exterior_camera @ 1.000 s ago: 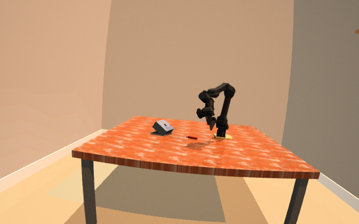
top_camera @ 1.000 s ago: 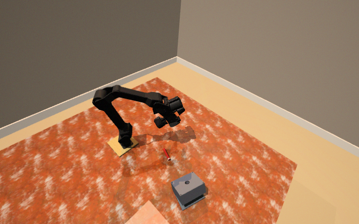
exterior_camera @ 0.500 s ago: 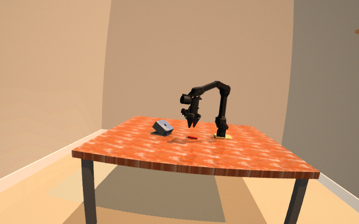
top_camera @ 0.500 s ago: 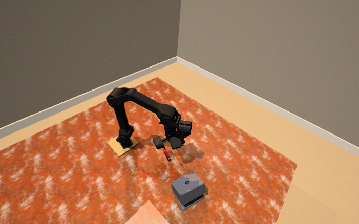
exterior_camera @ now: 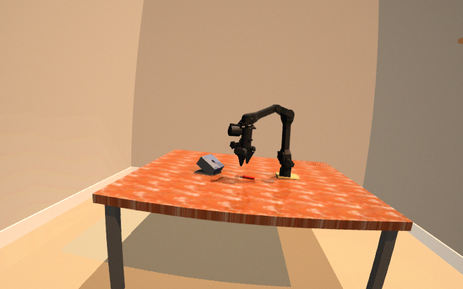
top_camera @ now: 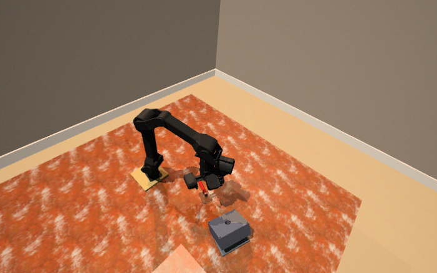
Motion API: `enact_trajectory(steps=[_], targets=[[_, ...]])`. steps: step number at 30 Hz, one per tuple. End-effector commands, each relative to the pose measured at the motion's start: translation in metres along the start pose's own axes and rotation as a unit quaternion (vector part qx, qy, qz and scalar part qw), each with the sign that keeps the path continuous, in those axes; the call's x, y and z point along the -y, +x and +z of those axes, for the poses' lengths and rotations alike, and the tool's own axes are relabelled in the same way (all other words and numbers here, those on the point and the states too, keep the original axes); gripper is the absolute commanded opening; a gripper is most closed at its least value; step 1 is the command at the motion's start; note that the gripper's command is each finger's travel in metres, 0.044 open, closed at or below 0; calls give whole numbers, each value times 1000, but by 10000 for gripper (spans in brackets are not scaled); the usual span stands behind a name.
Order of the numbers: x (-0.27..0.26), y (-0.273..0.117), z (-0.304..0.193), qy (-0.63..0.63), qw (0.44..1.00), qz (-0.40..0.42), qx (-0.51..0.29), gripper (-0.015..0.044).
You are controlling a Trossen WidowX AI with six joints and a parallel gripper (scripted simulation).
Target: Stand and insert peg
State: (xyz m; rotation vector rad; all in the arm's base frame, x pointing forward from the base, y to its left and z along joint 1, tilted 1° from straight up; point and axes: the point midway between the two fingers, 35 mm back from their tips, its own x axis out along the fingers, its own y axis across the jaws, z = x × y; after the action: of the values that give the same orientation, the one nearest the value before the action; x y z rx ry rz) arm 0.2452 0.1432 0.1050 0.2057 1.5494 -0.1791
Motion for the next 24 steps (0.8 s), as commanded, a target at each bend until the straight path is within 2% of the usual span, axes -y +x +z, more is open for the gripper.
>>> enact_trajectory(steps=[1,24], targets=[[1,8,1,-2,1000,-4,0,440],[1,45,2,-2,1000,-4,0,440]])
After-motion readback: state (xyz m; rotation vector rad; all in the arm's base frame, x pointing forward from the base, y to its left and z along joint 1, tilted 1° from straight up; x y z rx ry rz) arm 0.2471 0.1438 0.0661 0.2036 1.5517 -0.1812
